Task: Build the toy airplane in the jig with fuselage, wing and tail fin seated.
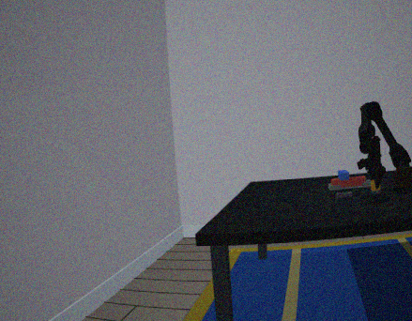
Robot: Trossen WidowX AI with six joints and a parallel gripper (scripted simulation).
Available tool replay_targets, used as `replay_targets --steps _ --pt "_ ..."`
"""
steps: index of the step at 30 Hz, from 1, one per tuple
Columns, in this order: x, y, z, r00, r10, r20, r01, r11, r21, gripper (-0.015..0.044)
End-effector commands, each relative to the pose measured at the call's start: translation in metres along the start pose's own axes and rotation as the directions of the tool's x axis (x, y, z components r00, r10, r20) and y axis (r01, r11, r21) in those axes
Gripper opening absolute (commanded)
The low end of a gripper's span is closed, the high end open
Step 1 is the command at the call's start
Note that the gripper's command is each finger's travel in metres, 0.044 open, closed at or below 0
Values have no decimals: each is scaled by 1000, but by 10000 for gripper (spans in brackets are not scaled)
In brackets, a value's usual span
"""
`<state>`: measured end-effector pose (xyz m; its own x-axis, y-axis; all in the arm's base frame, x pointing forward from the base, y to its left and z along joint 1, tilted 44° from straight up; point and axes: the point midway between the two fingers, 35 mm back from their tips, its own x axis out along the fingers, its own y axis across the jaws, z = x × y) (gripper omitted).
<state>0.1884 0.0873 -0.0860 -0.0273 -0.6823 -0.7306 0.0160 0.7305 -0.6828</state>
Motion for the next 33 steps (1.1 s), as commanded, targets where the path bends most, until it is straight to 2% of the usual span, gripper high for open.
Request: replay_targets --steps 1,7,16,25,33 --pt "2 -1 -1 1000 -5 0 5 1000 -8 230" --pt "2 -1 -1 1000 -5 0 5 1000 -8 72" --pt "2 -1 -1 1000 -5 0 5 1000 -8 0" --pt "-16 11 5 998 49 42 -50 999 2 0" --pt "-36 12 7 999 43 33 -43 999 -1 0"
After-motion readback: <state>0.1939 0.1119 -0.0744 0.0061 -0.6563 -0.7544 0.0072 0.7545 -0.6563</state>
